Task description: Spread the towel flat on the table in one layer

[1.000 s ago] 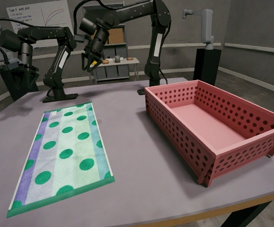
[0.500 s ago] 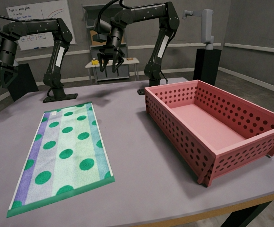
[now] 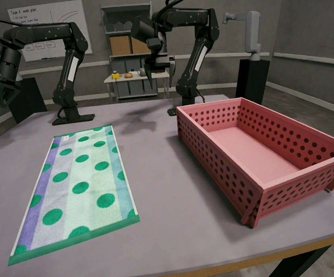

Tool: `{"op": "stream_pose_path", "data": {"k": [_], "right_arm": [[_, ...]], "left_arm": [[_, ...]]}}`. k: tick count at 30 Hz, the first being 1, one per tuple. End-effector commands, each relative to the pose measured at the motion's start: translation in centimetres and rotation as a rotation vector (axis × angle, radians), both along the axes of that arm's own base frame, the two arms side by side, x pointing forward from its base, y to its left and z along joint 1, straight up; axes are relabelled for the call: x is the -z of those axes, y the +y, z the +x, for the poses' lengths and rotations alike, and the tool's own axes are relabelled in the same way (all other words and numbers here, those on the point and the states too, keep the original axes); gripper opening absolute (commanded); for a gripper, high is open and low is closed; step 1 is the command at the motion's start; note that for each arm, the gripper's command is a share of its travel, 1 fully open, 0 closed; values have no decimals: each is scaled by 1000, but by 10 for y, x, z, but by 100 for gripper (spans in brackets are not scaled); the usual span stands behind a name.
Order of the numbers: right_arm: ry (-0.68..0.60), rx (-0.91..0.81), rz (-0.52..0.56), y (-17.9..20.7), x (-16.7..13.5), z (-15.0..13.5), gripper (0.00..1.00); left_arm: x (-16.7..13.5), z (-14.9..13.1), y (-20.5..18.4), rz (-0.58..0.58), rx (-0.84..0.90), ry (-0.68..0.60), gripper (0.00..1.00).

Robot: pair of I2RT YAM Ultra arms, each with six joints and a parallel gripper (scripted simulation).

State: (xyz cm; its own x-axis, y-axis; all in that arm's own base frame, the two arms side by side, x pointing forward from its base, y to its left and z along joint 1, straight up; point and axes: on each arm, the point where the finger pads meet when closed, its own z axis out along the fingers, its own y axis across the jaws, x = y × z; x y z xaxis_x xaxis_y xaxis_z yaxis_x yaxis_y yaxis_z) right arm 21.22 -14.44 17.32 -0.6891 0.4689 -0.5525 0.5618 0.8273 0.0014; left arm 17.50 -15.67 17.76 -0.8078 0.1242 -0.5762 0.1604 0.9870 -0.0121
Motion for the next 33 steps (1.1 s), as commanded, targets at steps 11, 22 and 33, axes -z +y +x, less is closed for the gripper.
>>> {"op": "stream_pose_path", "data": {"k": [11, 22, 33], "right_arm": [[-66, 1, -50, -5, -23, 9, 64], [-66, 1, -50, -5, -23, 9, 64], [-66, 1, -50, -5, -23, 9, 64]], "left_arm": [[-1, 41, 92, 2, -79, -12, 64], [-8, 68, 138, 9, -78, -3, 64], [-13, 65, 138, 7, -78, -23, 64]]}}
